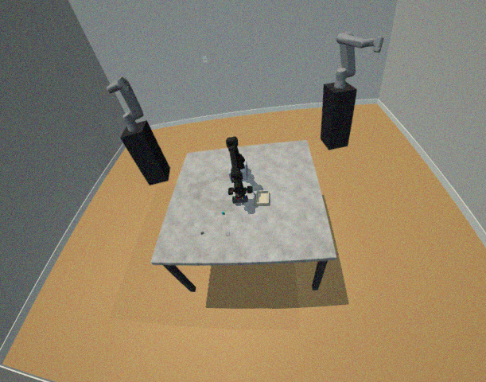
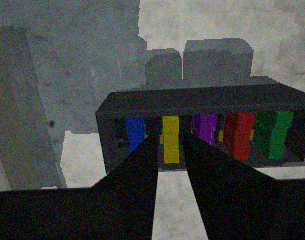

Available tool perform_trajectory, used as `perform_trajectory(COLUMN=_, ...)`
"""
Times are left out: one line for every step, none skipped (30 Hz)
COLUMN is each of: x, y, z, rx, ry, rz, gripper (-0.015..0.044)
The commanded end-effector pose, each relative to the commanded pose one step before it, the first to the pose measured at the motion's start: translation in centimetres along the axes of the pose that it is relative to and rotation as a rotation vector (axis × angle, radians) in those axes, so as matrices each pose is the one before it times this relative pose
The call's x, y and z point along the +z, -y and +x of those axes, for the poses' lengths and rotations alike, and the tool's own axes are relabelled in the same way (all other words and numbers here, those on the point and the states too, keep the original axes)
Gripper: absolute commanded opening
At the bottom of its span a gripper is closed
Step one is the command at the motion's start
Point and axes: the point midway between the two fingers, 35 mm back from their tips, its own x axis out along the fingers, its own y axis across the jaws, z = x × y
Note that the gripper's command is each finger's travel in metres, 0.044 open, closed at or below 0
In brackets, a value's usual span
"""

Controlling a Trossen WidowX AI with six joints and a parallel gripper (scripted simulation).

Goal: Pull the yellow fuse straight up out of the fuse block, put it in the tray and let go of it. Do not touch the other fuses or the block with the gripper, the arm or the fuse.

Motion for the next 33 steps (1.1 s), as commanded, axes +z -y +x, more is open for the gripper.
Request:
perform_trajectory(x=-0.113, y=0.07, z=0.469, rx=-0.00342, ry=-0.00477, rz=-0.0006, gripper=0.0074)
perform_trajectory(x=-0.003, y=0.0, z=0.097, rx=0.0, ry=-0.00001, rz=0.0, gripper=0.0074)
perform_trajectory(x=-0.002, y=0.0, z=0.078, rx=0.0, ry=-0.00001, rz=0.0, gripper=0.0074)
perform_trajectory(x=-0.002, y=0.0, z=0.047, rx=0.0, ry=-0.00001, rz=0.0, gripper=0.0074)
perform_trajectory(x=-0.001, y=0.0, z=0.016, rx=0.0, ry=0.0, rz=0.0, gripper=0.0074)
perform_trajectory(x=0.0, y=0.0, z=0.0, rx=0.0, ry=0.0, rz=0.0, gripper=0.0074)
perform_trajectory(x=0.0, y=0.0, z=0.0, rx=0.0, ry=0.0, rz=0.0, gripper=0.0074)
perform_trajectory(x=0.0, y=0.0, z=0.0, rx=0.0, ry=0.0, rz=0.0, gripper=0.0074)
perform_trajectory(x=0.0, y=0.0, z=0.0, rx=0.0, ry=0.0, rz=0.0, gripper=0.0074)
perform_trajectory(x=0.0, y=0.0, z=0.0, rx=0.0, ry=0.0, rz=0.0, gripper=0.0074)
perform_trajectory(x=0.025, y=-0.065, z=-0.101, rx=0.00316, ry=0.001, rz=0.0009, gripper=0.0067)
perform_trajectory(x=0.0, y=0.0, z=0.0, rx=0.0, ry=0.0, rz=0.0, gripper=0.0061)
perform_trajectory(x=0.0, y=0.0, z=0.0, rx=0.0, ry=0.0, rz=0.0, gripper=0.0054)
perform_trajectory(x=0.0, y=0.0, z=0.0, rx=0.0, ry=0.0, rz=0.0, gripper=0.0047)
perform_trajectory(x=0.0, y=0.0, z=0.0, rx=0.0, ry=0.0, rz=0.0, gripper=0.0041)
perform_trajectory(x=0.0, y=0.0, z=0.0, rx=0.0, ry=0.0, rz=0.0, gripper=0.0034)
perform_trajectory(x=0.0, y=0.0, z=0.0, rx=0.0, ry=0.0, rz=0.0, gripper=0.0027)
perform_trajectory(x=0.0, y=0.0, z=0.0, rx=0.0, ry=0.0, rz=0.0, gripper=0.0021)
perform_trajectory(x=0.0, y=0.0, z=0.0, rx=0.0, ry=0.0, rz=0.0, gripper=0.0014)
perform_trajectory(x=0.0, y=0.0, z=0.0, rx=0.0, ry=0.0, rz=0.0, gripper=0.0007)
perform_trajectory(x=0.0, y=0.0, z=0.0, rx=0.0, ry=0.0, rz=0.0, gripper=0.0001)
perform_trajectory(x=0.0, y=0.0, z=0.0, rx=0.0, ry=0.0, rz=0.0, gripper=0.0)
perform_trajectory(x=0.0, y=0.0, z=0.0, rx=0.0, ry=0.0, rz=0.0, gripper=0.0)
perform_trajectory(x=0.001, y=0.0, z=-0.008, rx=-0.00001, ry=0.0, rz=0.0, gripper=0.0)
perform_trajectory(x=0.002, y=0.0, z=-0.024, rx=-0.00002, ry=0.0, rz=0.0, gripper=0.0)
perform_trajectory(x=0.003, y=0.0, z=-0.04, rx=-0.00003, ry=0.0, rz=0.0, gripper=0.0)
perform_trajectory(x=0.004, y=0.0, z=-0.049, rx=-0.00004, ry=0.0, rz=0.0, gripper=0.0)
perform_trajectory(x=0.004, y=0.0, z=-0.049, rx=-0.00004, ry=0.0, rz=0.0, gripper=0.0)
perform_trajectory(x=0.003, y=0.0, z=-0.049, rx=-0.00004, ry=0.0, rz=0.0, gripper=0.0)
perform_trajectory(x=0.003, y=0.0, z=-0.049, rx=-0.00004, ry=0.0, rz=0.0, gripper=0.0)
perform_trajectory(x=0.003, y=0.0, z=-0.049, rx=-0.00004, ry=-0.00001, rz=0.0, gripper=0.0)
perform_trajectory(x=0.003, y=0.0, z=-0.049, rx=-0.00004, ry=-0.00001, rz=0.0, gripper=0.0)
perform_trajectory(x=0.003, y=0.0, z=-0.049, rx=-0.00004, ry=-0.00001, rz=0.0, gripper=0.0)
